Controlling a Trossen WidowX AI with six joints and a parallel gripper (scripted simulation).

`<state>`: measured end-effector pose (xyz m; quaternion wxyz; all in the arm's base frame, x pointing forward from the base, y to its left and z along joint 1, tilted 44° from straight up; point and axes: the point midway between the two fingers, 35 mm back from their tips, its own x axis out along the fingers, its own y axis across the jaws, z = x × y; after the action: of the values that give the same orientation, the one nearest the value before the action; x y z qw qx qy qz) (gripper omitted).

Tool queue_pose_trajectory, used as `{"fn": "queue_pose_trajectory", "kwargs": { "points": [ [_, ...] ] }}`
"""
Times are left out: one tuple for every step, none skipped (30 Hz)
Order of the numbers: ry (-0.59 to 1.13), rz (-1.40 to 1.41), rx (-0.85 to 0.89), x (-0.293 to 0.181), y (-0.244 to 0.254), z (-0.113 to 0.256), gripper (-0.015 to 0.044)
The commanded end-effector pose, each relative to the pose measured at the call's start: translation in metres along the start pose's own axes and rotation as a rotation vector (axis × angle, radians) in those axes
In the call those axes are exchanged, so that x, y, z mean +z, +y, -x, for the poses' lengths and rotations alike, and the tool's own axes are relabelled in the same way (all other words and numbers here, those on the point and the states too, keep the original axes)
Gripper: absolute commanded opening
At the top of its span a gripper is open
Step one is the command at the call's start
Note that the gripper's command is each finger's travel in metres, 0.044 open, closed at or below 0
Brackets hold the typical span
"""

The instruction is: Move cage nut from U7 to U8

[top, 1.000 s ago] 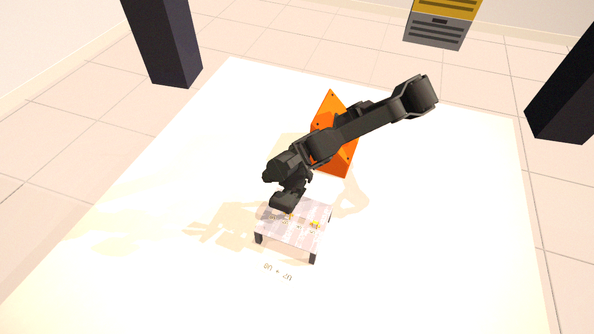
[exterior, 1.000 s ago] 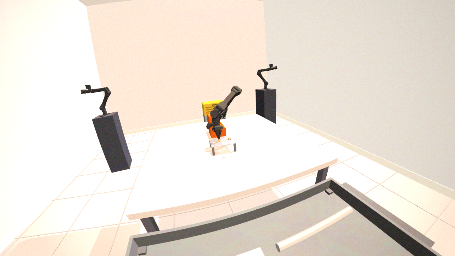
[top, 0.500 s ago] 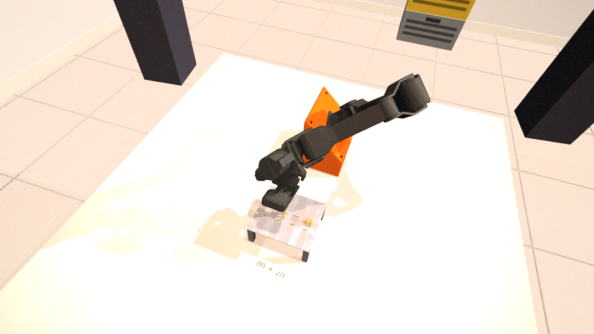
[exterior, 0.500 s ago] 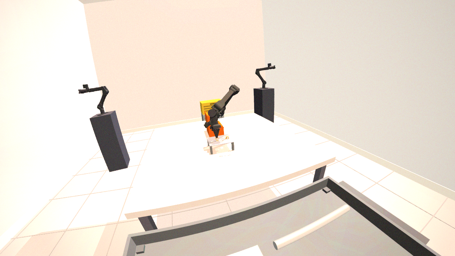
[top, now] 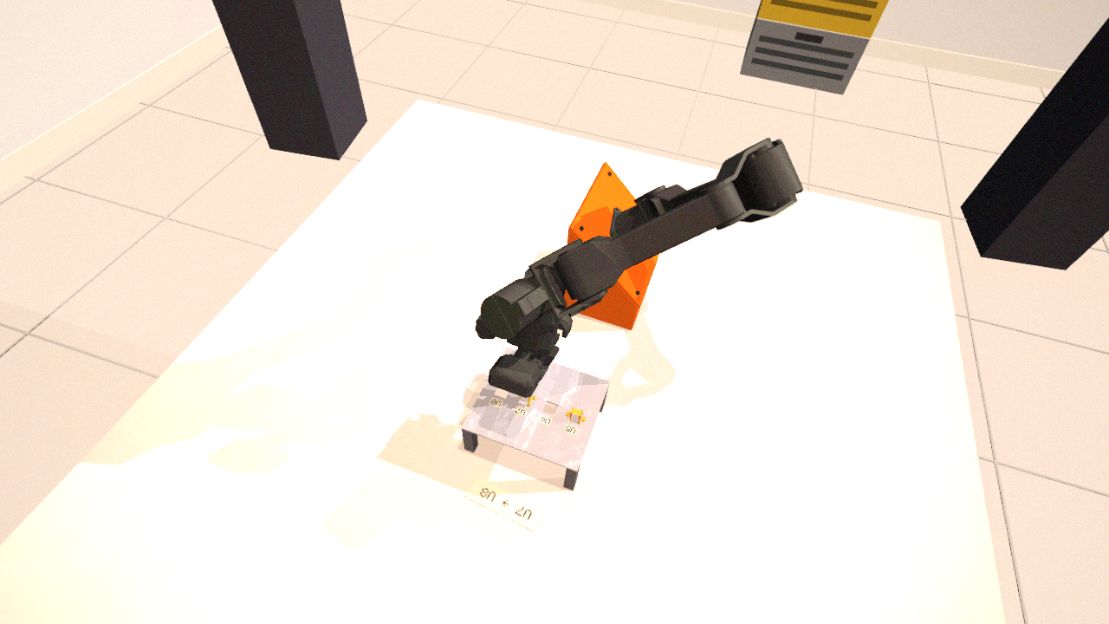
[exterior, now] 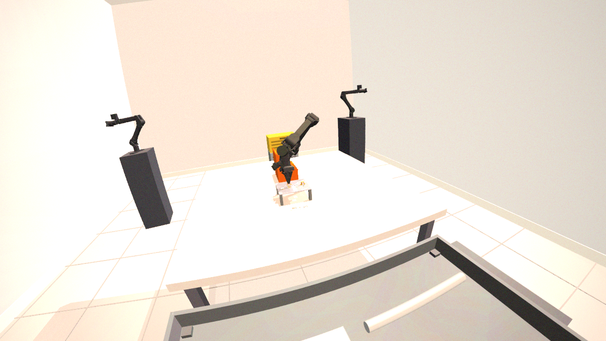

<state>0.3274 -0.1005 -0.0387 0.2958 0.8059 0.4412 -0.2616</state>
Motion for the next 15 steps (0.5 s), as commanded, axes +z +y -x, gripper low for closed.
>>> {"fn": "queue_pose_trajectory", "kwargs": {
  "points": [
    [-0.004, 0.008, -0.007, 0.0002, 0.0027, 0.0006, 0.0028],
    [-0.004, 0.009, -0.009, 0.0002, 0.0027, 0.0006, 0.0028],
    [-0.004, 0.009, -0.011, 0.0002, 0.0028, 0.0006, 0.0028],
    [-0.003, 0.009, -0.012, 0.0002, 0.0029, 0.0006, 0.0028],
    [-0.003, 0.009, -0.014, 0.0001, 0.003, 0.0007, 0.0028],
    [-0.003, 0.009, -0.016, 0.0001, 0.0031, 0.0007, 0.0028],
    [-0.003, 0.009, -0.018, 0.0, 0.0031, 0.0007, 0.0028],
    [-0.003, 0.009, -0.02, 0.0, 0.0032, 0.0007, 0.0028],
    [-0.003, 0.009, -0.022, -0.0001, 0.0033, 0.0007, 0.0028],
    [-0.003, 0.009, -0.024, -0.0002, 0.0033, 0.0006, 0.0028],
    [-0.003, 0.009, -0.025, -0.0003, 0.0034, 0.0006, 0.0028],
    [-0.003, 0.009, -0.026, -0.0003, 0.0034, 0.0006, 0.0028],
    [-0.003, 0.009, -0.026, -0.0003, 0.0034, 0.0006, 0.0028],
    [-0.003, 0.009, -0.026, -0.0003, 0.0034, 0.0006, 0.0028],
    [-0.003, 0.009, -0.026, -0.0003, 0.0034, 0.0006, 0.0028]
  ]
}}
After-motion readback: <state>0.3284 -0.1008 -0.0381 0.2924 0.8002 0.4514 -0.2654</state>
